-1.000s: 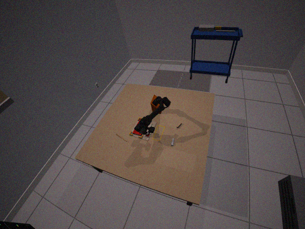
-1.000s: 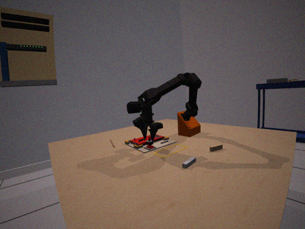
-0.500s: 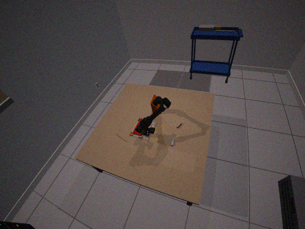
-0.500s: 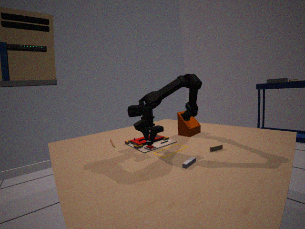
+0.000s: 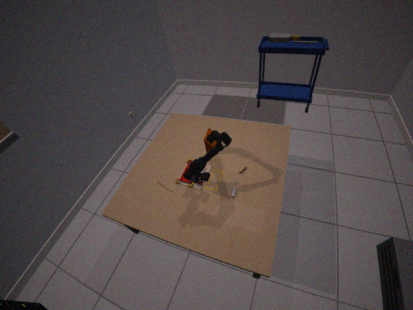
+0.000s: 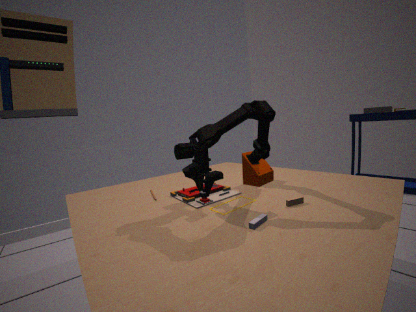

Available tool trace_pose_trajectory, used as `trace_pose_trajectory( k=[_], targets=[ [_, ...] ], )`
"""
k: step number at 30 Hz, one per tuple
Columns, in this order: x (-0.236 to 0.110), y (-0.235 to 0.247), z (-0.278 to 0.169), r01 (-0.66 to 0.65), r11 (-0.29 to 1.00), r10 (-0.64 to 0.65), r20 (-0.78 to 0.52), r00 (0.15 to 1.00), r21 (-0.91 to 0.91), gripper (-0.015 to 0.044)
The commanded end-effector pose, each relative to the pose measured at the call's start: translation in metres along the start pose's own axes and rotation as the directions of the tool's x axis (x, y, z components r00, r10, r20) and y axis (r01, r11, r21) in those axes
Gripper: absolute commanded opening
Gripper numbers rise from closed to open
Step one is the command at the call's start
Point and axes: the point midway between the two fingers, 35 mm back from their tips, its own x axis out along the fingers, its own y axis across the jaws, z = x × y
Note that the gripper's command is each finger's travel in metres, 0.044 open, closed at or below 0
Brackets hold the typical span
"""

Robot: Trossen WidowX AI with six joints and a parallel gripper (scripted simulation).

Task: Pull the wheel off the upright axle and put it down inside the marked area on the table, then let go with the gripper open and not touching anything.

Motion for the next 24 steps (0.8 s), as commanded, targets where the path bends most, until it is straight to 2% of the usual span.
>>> trace_pose_trajectory(
  k=[1, 24],
  targets=[
    [-0.0028, 0.0002, 0.0012, 0.001, 1.000, -0.001, 0.003, 1.000, -0.004, 0.0000],
    [-0.0103, 0.0000, 0.0014, 0.001, 1.000, 0.000, 0.004, 1.000, -0.003, 0.0000]
  ],
)
